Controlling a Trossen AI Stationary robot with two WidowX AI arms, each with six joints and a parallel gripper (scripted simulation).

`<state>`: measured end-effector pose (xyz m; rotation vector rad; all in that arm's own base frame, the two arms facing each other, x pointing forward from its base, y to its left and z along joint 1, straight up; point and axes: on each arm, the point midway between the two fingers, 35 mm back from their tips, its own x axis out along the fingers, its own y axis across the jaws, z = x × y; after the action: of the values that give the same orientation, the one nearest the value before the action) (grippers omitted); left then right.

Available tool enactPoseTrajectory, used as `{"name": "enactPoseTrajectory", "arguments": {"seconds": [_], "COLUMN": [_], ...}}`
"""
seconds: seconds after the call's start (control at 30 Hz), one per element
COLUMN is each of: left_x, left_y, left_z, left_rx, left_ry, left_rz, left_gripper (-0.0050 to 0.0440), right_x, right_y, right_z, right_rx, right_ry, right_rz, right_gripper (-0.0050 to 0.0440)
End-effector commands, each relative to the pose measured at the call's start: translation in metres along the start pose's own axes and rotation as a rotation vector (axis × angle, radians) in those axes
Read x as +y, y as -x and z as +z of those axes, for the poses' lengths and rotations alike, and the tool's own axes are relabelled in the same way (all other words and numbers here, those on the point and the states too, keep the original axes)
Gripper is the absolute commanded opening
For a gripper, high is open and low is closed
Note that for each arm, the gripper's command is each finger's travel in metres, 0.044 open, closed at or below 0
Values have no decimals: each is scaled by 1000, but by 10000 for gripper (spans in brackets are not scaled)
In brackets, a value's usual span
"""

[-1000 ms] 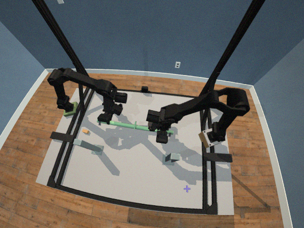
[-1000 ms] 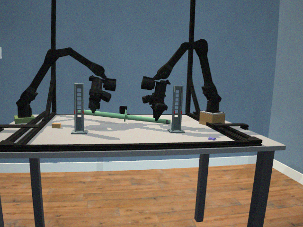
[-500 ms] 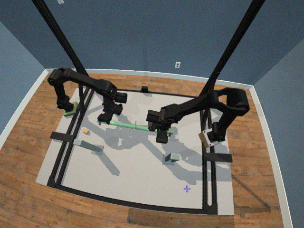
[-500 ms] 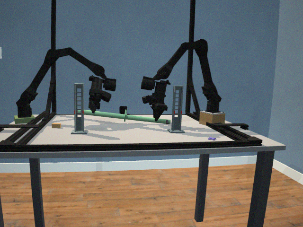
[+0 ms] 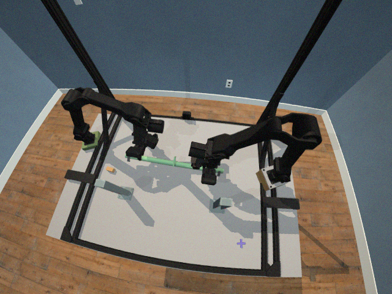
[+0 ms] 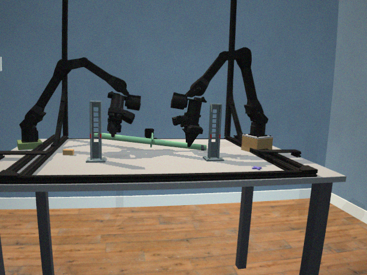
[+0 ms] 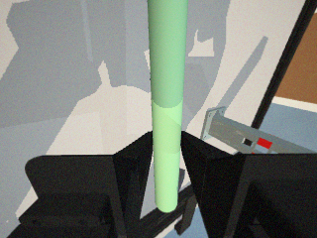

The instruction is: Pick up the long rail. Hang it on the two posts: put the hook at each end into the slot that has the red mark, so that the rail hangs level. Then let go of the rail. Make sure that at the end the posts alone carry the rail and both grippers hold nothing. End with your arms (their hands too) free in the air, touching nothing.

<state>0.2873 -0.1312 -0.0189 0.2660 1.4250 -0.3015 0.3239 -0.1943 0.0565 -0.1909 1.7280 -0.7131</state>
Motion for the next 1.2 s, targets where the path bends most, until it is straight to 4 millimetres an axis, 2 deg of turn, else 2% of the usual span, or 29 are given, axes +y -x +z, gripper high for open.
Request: {"name": "enactPoseTrajectory", "arguments": {"seconds": [0.0,0.13,0.5,0.8,1.17], "left_x": [0,0,3,3,2], "left_y": [-4,0,38,38,36], "left_z": [-2,-1,4,4,5], "left_rx": [13,25,114,116,177], "left_ry": [-2,-1,5,5,4], "left_rz": [-1,-1,0,0,0], "left_gripper": [0,0,0,0,0], "right_x": [-1,-2,-4,-4,8], "right_y": [1,0,-1,-2,-19], "right_z": [1,0,-2,-2,2], "right_rx": [-3,-14,-97,-99,-145], "right_ry": [1,-7,-59,-61,-91], "right_rz": [-7,-6,-1,-1,0], "right_gripper": [0,0,0,0,0]}}
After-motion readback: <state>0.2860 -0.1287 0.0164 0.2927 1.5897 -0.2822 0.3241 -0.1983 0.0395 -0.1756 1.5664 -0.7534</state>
